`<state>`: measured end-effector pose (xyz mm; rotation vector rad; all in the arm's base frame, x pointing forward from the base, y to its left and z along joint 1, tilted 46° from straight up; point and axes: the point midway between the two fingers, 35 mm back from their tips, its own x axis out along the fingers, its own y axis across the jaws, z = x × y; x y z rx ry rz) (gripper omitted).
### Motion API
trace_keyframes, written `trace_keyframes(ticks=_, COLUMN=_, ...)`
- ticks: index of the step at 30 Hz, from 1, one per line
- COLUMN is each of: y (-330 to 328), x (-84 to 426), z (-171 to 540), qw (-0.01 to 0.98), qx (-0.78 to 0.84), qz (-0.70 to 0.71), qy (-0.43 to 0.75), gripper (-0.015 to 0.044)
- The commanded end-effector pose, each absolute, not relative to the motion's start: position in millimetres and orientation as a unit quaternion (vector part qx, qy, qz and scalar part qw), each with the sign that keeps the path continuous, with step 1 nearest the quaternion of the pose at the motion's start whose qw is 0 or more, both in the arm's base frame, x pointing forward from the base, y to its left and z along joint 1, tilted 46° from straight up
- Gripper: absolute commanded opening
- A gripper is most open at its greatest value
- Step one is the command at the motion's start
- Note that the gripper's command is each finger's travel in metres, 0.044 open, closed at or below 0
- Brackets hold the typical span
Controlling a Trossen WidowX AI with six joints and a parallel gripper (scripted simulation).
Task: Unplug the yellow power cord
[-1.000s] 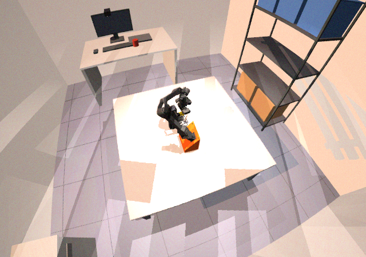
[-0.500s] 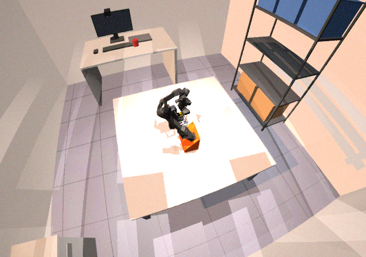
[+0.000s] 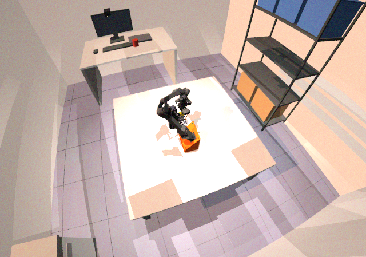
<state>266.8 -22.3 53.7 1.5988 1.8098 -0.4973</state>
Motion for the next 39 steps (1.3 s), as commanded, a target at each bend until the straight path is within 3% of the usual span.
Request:
trace_keyframes(ticks=1, y=-32.8, x=270.6, z=45.4, qw=0.337, qx=0.611, qz=-0.196, qy=0.689, gripper=0.0)
trace_keyframes(ticks=39, y=-79.7, x=283.0, z=9.1, qw=0.338, qx=0.612, qz=-0.197, qy=0.687, gripper=0.0)
